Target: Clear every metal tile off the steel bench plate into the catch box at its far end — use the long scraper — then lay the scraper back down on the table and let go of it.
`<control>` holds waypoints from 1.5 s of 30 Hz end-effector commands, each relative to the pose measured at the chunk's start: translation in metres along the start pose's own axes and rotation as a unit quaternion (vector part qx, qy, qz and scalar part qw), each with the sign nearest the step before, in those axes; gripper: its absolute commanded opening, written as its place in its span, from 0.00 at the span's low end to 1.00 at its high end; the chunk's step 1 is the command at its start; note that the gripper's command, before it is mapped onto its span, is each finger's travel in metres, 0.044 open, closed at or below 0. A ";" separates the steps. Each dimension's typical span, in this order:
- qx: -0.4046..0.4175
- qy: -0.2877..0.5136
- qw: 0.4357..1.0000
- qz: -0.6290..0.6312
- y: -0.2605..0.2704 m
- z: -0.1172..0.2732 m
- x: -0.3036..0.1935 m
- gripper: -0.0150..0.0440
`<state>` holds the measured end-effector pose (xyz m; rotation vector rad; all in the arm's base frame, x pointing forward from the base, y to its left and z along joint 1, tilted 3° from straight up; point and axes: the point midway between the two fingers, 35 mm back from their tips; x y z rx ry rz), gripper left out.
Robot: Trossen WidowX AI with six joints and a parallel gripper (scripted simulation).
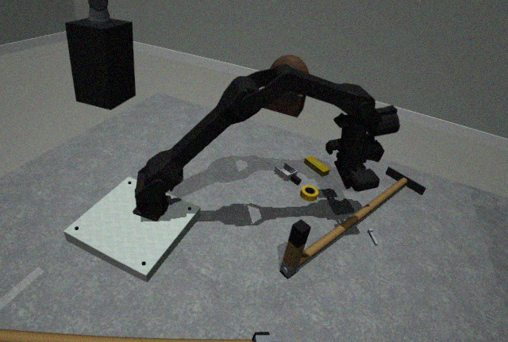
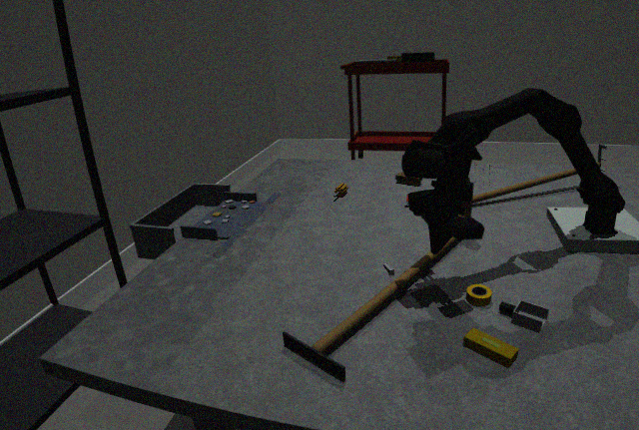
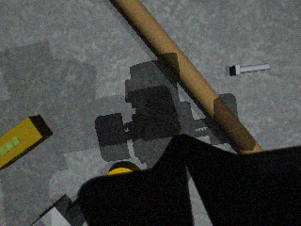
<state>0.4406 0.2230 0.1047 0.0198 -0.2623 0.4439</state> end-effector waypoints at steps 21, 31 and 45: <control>-0.003 0.004 1.000 -0.007 -0.001 -0.046 -0.016 0.25; -0.003 0.004 1.000 -0.008 -0.002 -0.063 -0.024 0.25; -0.003 0.003 1.000 -0.009 -0.006 -0.072 -0.024 0.25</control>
Point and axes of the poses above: the point midway between the two fingers, 35 mm back from their tips, its own z axis back along the fingers, its own y axis across the jaws, x = y × z, and after that the axes turned 2 degrees about -z, right-handed
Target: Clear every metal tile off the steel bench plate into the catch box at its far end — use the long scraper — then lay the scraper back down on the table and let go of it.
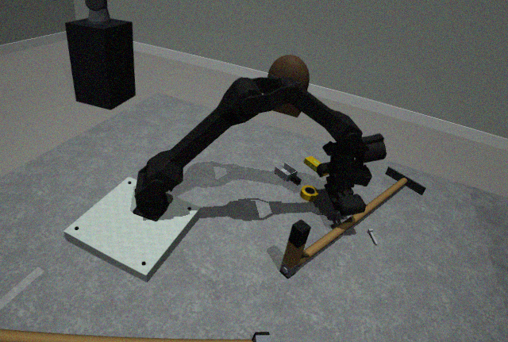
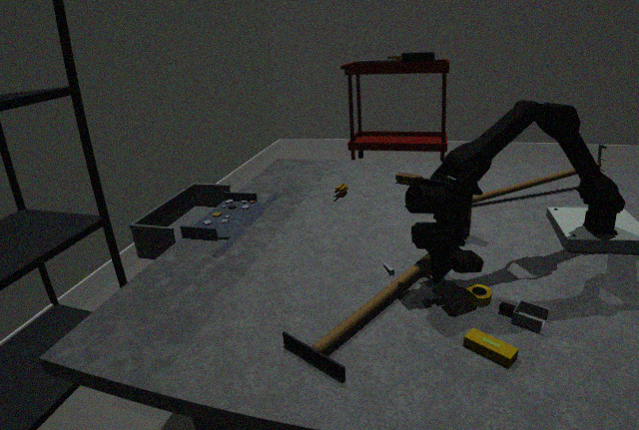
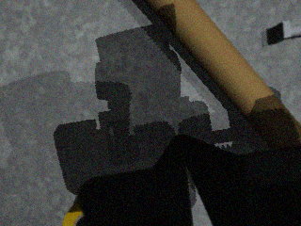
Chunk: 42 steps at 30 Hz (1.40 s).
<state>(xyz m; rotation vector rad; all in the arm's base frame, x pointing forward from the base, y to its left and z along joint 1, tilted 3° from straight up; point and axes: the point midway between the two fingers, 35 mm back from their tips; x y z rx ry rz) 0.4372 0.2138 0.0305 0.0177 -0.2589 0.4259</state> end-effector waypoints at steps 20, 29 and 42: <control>-0.002 0.000 1.000 0.000 -0.017 -0.004 0.016 0.25; -0.002 -0.001 1.000 0.000 -0.024 -0.004 0.021 0.25; -0.002 -0.002 1.000 0.000 -0.034 -0.006 0.029 0.25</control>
Point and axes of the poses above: the point midway between the two fingers, 35 mm back from their tips, its own z axis back along the fingers, its own y axis across the jaws, x = y × z, and after that the axes turned 2 degrees about -z, right-handed
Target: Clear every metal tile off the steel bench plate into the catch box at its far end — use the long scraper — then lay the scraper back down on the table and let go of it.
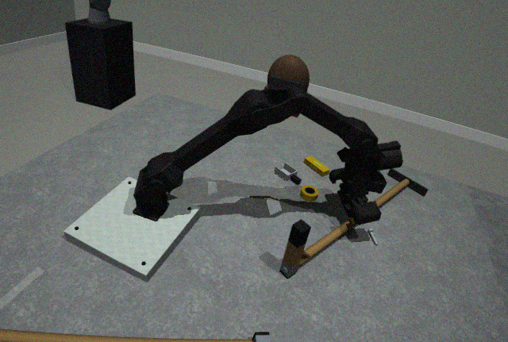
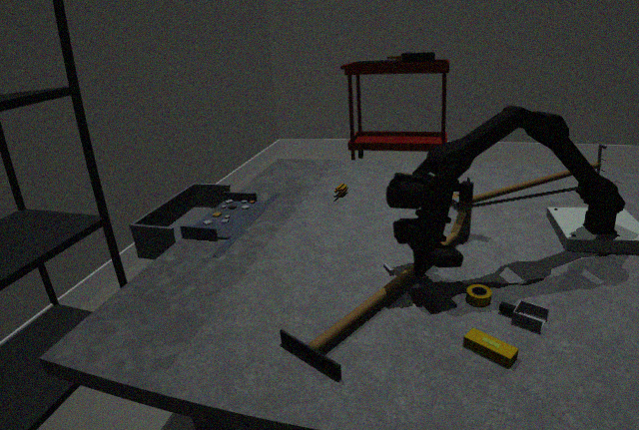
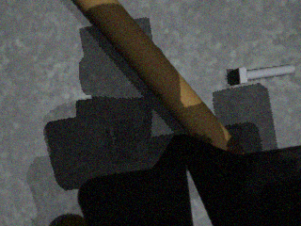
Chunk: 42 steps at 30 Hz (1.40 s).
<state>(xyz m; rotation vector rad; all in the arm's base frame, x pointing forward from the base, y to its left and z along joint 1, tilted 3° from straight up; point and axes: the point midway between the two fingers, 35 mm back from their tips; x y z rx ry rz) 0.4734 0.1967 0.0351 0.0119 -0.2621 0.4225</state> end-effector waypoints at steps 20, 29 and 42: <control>0.000 -0.003 1.000 0.001 -0.020 -0.005 0.014 0.25; 0.000 -0.004 1.000 0.001 -0.028 -0.006 0.019 0.25; -0.001 -0.005 1.000 0.001 -0.039 -0.007 0.024 0.25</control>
Point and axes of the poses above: the point midway between the two fingers, 35 mm back from their tips, its own z axis back along the fingers, its own y axis across the jaws, x = y × z, and after that the axes turned 2 degrees about -z, right-handed
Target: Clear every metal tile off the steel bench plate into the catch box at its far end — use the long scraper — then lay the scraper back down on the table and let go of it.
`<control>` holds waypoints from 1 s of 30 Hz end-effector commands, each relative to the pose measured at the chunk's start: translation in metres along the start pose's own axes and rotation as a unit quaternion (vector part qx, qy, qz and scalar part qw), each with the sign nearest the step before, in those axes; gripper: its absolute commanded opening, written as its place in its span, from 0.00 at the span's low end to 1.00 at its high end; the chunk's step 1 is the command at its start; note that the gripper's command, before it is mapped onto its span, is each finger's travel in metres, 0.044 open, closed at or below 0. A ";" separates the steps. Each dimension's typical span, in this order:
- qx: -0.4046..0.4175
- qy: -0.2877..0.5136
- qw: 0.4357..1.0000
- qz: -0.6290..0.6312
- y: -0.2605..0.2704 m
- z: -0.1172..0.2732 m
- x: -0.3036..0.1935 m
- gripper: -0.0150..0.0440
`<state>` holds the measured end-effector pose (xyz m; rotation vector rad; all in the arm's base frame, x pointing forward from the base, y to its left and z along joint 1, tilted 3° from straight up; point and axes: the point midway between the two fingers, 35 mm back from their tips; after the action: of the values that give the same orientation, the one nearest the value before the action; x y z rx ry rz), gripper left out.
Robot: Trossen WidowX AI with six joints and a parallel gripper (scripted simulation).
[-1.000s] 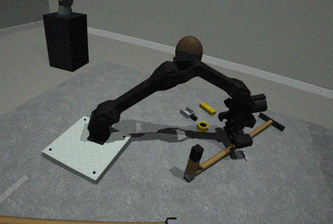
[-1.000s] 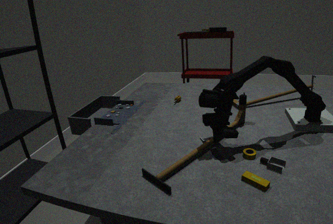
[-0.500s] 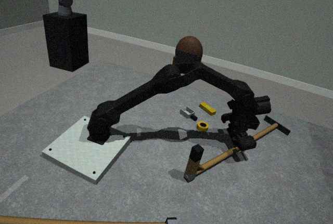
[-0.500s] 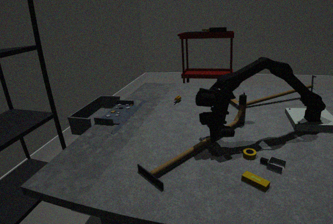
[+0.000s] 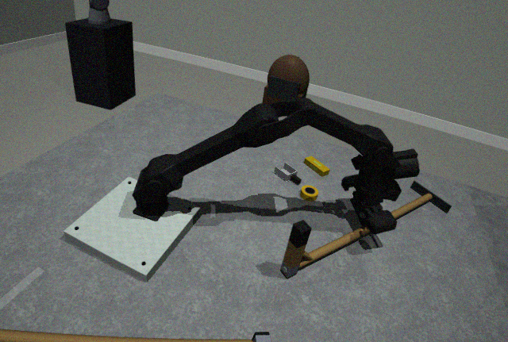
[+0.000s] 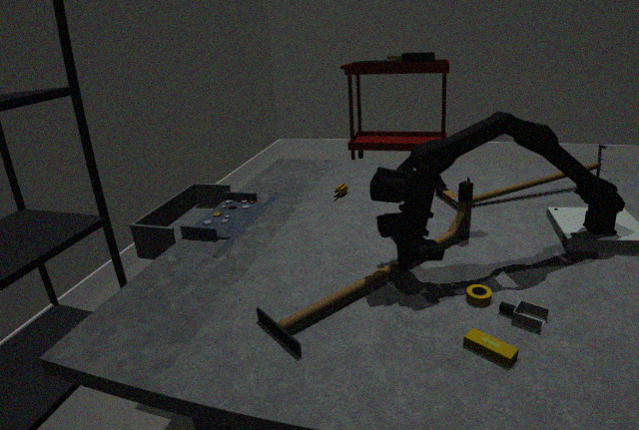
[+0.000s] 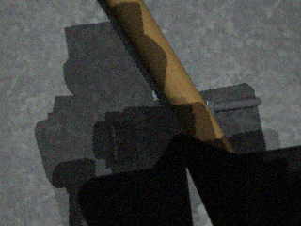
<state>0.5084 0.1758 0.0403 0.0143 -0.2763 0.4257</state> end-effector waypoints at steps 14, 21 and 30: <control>-0.001 0.001 1.000 0.000 -0.018 -0.006 0.006 0.25; -0.002 0.000 1.000 0.000 -0.025 -0.007 0.008 0.25; -0.002 -0.001 1.000 0.000 -0.033 -0.008 0.011 0.25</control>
<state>0.5299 0.1571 0.0423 0.0139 -0.2856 0.4276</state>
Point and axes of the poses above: the point midway between the two fingers, 35 mm back from their tips, its own z axis back along the fingers, its own y axis across the jaws, x = y × z, and after that the axes turned 2 degrees about -z, right-handed
